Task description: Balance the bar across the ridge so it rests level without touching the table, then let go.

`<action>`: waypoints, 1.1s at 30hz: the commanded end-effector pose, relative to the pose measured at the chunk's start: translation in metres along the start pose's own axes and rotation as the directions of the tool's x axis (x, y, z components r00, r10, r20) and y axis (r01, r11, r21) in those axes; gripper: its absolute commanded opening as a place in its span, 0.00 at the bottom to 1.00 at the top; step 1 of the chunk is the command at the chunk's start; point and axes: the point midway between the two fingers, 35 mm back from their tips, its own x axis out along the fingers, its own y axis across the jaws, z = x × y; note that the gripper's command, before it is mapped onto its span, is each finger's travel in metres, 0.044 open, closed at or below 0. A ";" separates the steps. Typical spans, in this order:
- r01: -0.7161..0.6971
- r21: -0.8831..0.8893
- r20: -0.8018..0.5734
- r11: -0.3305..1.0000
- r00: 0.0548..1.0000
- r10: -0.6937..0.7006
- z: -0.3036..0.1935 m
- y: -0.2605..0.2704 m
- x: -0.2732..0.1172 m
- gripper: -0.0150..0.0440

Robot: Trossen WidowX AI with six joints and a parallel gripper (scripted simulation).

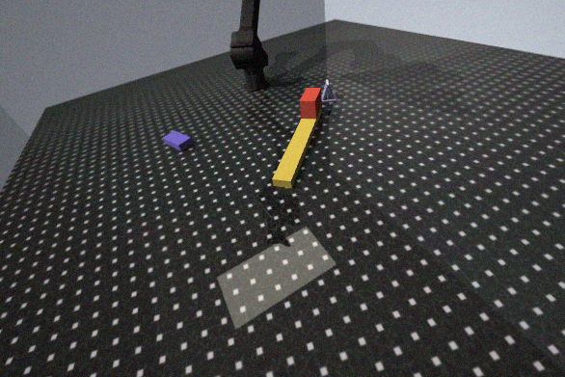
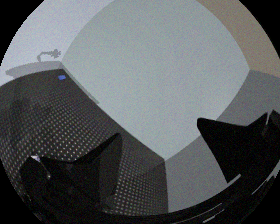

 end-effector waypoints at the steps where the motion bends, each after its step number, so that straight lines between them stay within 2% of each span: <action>1: 0.000 0.003 -0.001 1.000 1.000 0.000 0.000 0.000 0.000 0.89; 3: -0.003 0.026 -0.008 1.000 1.000 0.003 -0.003 0.000 0.003 0.80; 4: -0.005 0.046 -0.014 0.999 1.000 0.005 -0.005 0.000 0.005 0.79; 9: -0.016 0.123 -0.037 0.992 0.999 0.021 -0.011 0.000 0.012 0.79; 15: -0.060 0.328 -0.094 0.943 0.991 0.096 -0.026 0.008 0.030 0.79; 24: -0.081 0.611 -0.182 0.787 0.954 0.239 -0.048 0.027 0.057 0.79; 33: -0.020 0.808 -0.265 0.589 0.881 0.393 -0.066 0.054 0.080 0.79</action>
